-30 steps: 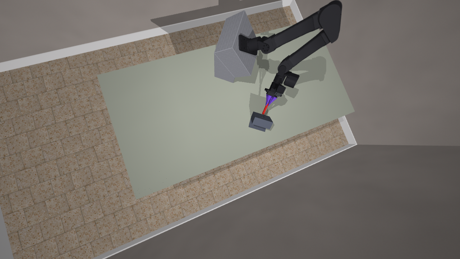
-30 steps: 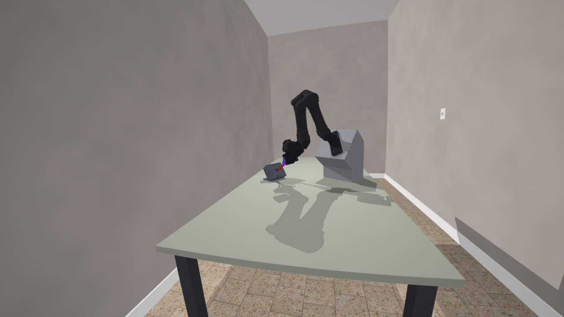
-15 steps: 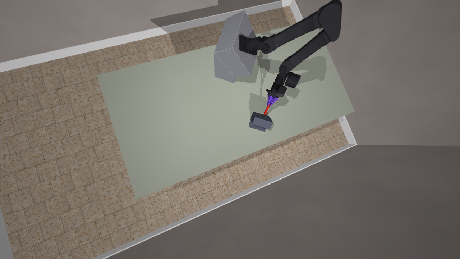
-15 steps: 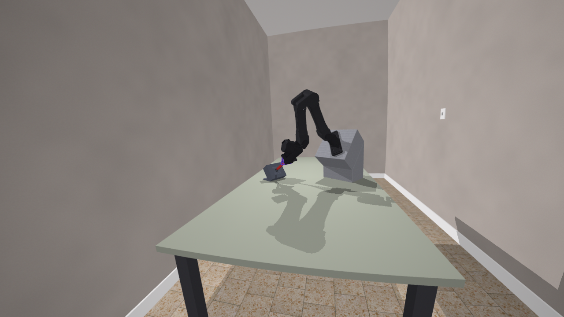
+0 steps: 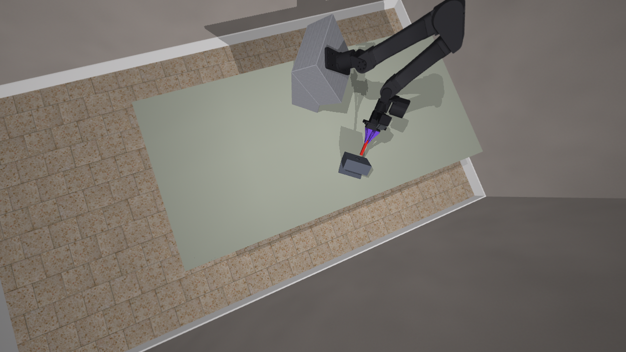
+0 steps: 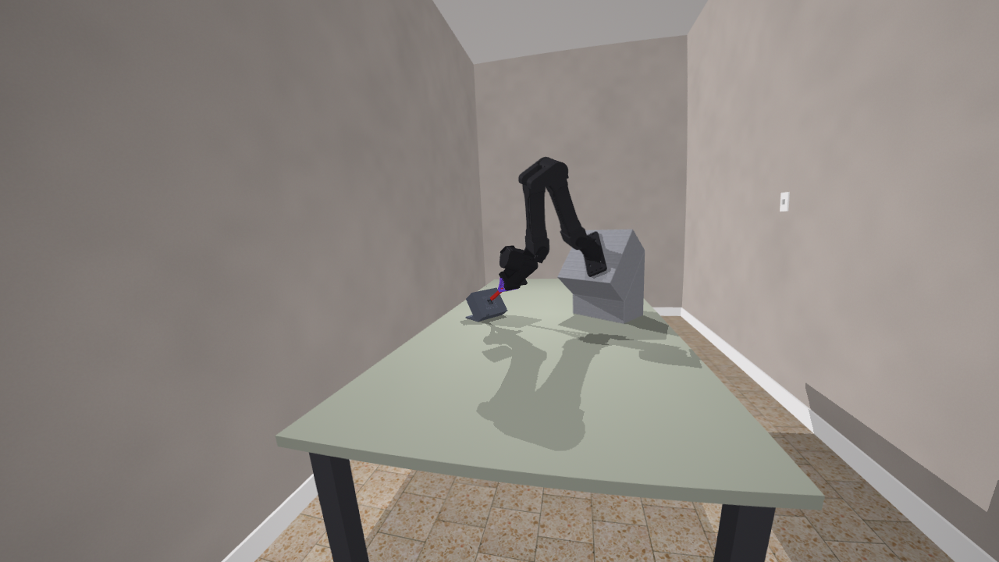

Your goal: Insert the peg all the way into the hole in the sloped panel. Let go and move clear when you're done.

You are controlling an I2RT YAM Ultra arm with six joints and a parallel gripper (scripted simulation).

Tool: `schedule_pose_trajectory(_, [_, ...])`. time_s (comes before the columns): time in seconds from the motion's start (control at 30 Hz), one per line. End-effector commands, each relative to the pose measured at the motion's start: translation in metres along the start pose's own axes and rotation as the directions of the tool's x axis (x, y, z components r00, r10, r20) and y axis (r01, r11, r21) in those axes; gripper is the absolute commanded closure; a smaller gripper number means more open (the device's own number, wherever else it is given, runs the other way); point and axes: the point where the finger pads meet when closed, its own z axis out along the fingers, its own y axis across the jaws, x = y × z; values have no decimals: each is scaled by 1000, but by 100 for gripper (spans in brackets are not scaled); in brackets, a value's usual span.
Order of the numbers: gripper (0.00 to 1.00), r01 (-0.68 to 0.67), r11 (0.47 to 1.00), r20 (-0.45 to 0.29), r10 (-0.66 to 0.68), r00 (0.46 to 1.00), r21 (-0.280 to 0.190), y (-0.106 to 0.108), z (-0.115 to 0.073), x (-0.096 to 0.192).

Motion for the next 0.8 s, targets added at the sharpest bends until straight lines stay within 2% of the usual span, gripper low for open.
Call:
schedule_pose_trajectory(0.0, [100, 4, 1000, 15, -5, 1000, 23, -10, -5, -2])
schedule_pose_trajectory(0.27, [100, 4, 1000, 15, -5, 1000, 23, -13, -8, -1])
schedule_pose_trajectory(0.77, [100, 4, 1000, 15, -5, 1000, 23, -14, 8, -1])
